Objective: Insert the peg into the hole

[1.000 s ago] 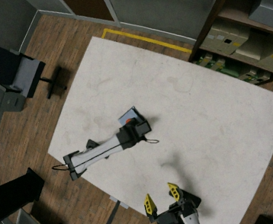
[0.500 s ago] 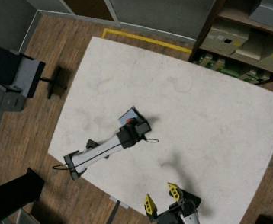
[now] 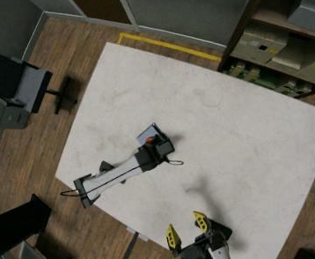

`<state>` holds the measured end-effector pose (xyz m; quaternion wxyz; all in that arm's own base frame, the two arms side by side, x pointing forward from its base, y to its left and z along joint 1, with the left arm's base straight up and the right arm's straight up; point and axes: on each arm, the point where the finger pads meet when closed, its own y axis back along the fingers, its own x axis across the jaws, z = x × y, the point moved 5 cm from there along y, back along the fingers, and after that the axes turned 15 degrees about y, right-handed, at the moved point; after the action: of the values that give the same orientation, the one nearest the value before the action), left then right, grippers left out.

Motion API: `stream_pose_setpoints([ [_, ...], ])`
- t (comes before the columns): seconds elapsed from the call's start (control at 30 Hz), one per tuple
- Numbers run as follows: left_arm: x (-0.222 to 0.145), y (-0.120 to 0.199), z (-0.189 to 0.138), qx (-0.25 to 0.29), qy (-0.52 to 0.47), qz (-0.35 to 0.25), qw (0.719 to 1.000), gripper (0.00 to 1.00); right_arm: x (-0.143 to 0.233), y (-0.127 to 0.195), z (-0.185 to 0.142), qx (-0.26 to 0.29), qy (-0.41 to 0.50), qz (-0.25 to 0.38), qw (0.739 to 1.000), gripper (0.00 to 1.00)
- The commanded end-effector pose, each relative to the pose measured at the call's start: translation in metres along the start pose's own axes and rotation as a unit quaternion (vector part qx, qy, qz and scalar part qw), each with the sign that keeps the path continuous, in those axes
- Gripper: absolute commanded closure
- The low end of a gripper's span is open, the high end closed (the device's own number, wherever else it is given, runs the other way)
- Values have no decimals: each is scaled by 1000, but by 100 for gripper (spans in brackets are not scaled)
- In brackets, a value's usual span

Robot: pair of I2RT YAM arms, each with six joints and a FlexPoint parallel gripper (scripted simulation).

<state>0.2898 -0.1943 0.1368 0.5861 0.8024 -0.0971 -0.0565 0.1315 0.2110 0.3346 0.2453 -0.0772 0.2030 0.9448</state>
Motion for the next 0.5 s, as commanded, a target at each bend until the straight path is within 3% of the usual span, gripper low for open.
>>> stream_pose_setpoints([
  [0.0, 2, 16, 6, -8, 2, 3, 1000, 30, 0, 2, -3, 4, -5, -2, 1000, 0],
  [0.47, 1, 54, -6, -11, 9, 27, 1000, 30, 0, 2, -3, 4, -5, -2, 1000, 0],
])
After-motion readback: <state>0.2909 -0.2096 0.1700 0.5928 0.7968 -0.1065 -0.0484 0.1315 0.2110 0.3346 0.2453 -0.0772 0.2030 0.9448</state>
